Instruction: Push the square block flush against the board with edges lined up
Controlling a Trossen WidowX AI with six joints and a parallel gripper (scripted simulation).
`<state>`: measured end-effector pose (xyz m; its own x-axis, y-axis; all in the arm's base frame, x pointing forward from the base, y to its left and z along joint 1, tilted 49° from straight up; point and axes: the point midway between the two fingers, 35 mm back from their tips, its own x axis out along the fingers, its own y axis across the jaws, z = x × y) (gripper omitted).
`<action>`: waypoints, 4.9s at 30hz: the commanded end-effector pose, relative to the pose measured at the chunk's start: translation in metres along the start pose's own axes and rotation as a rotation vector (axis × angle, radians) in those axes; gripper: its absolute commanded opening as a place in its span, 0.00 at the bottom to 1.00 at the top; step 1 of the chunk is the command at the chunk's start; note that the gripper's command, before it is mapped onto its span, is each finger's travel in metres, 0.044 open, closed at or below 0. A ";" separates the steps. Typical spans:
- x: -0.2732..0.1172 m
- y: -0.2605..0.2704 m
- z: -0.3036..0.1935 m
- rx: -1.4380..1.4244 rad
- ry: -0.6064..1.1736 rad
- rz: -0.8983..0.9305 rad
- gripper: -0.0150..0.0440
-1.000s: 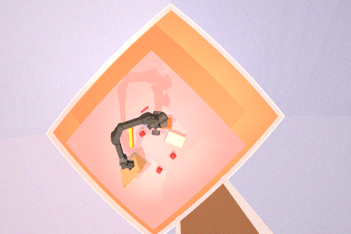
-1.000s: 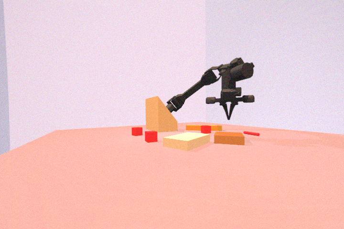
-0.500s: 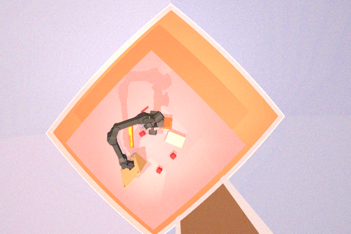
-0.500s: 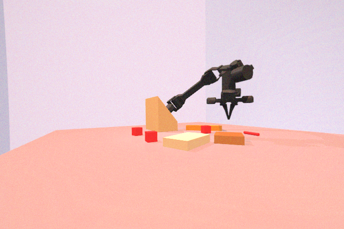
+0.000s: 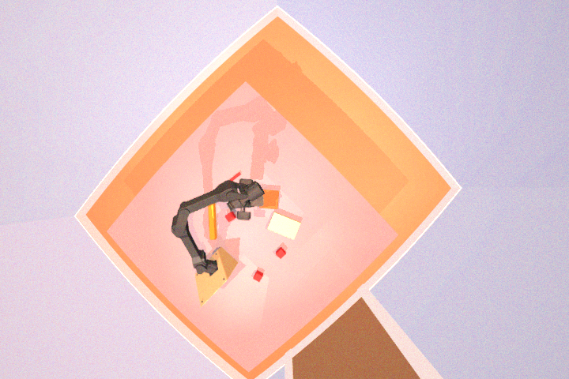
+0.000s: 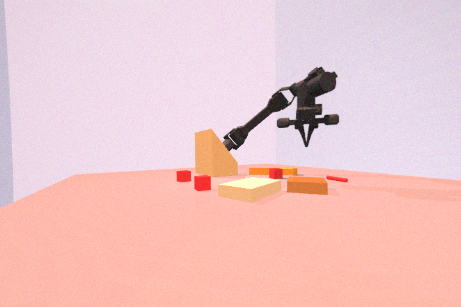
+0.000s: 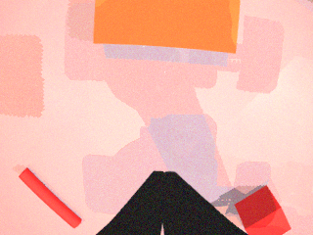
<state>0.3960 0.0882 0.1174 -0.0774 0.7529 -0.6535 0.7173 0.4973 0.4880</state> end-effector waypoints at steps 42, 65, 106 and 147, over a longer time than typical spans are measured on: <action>0.002 -0.038 0.050 -0.318 -0.011 -0.010 0.25; 0.027 -0.152 0.138 -1.045 -0.011 -0.023 0.25; 0.116 -0.259 0.177 -1.749 0.004 -0.014 0.25; 0.114 -0.326 0.190 -1.749 0.004 -0.020 0.25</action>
<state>0.2883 -0.0668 -0.2236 -0.0776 0.7422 -0.6657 -0.8087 0.3436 0.4774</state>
